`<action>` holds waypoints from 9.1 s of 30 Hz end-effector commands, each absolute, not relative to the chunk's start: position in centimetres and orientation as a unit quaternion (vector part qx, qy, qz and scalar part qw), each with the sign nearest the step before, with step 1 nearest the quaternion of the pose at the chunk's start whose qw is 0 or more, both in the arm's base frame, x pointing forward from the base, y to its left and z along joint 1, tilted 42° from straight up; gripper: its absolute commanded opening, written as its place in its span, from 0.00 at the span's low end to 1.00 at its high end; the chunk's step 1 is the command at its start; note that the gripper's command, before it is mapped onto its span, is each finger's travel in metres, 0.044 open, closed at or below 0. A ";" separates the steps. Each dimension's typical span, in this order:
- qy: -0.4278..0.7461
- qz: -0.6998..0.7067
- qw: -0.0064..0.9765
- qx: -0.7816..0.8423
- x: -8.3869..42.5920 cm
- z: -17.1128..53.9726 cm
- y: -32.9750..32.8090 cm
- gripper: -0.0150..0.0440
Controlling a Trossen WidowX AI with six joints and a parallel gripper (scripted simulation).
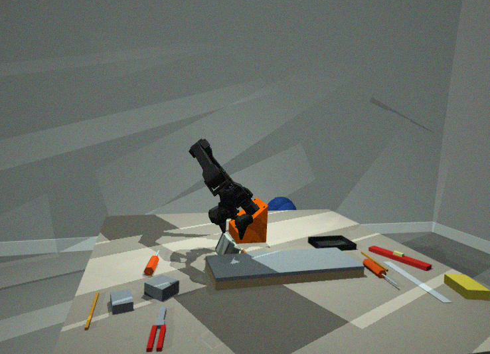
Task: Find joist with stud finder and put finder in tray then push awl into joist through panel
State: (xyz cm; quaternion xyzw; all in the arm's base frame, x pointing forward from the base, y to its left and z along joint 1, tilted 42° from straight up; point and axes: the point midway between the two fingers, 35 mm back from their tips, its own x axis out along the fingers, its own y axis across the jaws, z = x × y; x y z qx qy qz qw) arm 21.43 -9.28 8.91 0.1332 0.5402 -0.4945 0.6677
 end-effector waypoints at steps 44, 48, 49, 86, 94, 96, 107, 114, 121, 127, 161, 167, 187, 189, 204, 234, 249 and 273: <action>0.274 -0.616 0.699 0.239 21.0 5.3 -9.9 1.00; 0.274 -0.616 0.699 0.238 21.1 4.9 -10.4 1.00; 0.274 -0.616 0.699 0.238 21.1 4.8 -10.5 1.00; 0.274 -0.616 0.699 0.238 21.1 4.5 -10.7 0.34; 0.274 -0.616 0.699 0.239 21.1 5.2 -10.0 0.25; 0.275 -0.616 0.699 0.239 21.1 5.4 -9.8 0.25; 0.275 -0.616 0.698 0.239 21.0 6.5 -8.8 0.25; 0.274 -0.616 0.699 0.239 20.8 7.3 -8.2 0.25; 0.274 -0.616 0.699 0.238 20.6 8.1 -7.6 0.25; 0.275 -0.616 0.698 0.239 20.6 8.2 -7.5 0.25; 0.351 -0.595 0.661 0.293 20.4 8.1 -8.2 0.25; 0.364 -0.589 0.654 0.304 20.4 8.1 -8.3 0.25; 0.402 -0.570 0.633 0.335 20.4 8.2 -8.6 0.25; 0.406 -0.568 0.631 0.339 20.4 8.2 -8.6 0.25; 0.436 -0.550 0.611 0.366 20.5 8.4 -8.8 0.25; 0.490 -0.513 0.571 0.413 20.5 8.6 -9.3 0.25; 0.516 -0.494 0.549 0.433 20.6 8.6 -9.5 0.25; 0.559 -0.456 0.507 0.471 20.6 8.6 -10.0 0.25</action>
